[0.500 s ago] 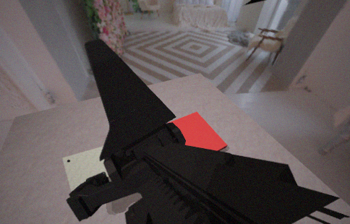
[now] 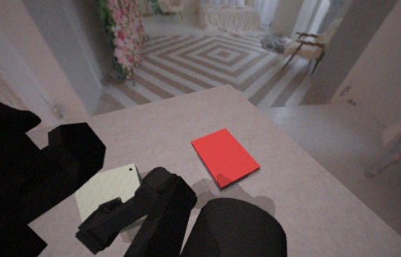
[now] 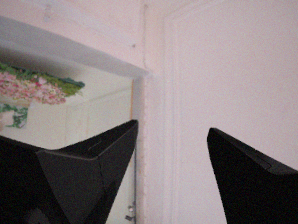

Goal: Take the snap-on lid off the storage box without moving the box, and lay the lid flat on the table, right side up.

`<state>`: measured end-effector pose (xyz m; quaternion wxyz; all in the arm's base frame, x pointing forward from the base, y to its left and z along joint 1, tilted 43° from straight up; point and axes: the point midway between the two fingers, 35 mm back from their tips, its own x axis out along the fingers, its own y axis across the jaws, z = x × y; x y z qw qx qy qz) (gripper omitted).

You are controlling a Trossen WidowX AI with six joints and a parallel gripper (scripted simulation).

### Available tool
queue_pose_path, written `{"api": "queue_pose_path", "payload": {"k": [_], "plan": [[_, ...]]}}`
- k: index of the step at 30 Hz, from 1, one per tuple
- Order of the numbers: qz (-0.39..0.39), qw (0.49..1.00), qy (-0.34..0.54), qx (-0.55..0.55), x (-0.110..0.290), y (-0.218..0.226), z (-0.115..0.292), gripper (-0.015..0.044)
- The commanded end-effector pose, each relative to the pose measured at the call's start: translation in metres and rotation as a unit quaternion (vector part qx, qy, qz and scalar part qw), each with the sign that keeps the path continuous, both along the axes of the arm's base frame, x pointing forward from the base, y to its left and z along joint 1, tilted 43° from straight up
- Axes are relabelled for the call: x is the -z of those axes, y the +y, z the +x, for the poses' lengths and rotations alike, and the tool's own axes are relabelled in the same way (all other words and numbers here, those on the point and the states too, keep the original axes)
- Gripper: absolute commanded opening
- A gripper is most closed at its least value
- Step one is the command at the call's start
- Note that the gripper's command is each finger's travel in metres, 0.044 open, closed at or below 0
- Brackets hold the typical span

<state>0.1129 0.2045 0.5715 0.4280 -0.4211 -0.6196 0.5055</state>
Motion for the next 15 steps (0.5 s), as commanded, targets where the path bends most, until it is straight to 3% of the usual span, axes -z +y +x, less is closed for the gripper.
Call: {"api": "queue_pose_path", "payload": {"k": [1,5,9,15], "plan": [[0.049,0.996,-0.061,-0.047,-0.012,-0.001,-0.050,0.0235],[0.102,0.980,-0.127,-0.117,-0.022,-0.016,-0.110,0.0235],[0.142,0.967,-0.159,-0.139,-0.029,-0.025,-0.132,0.0235],[0.246,0.913,-0.226,-0.235,-0.036,-0.082,-0.205,0.0235]]}}
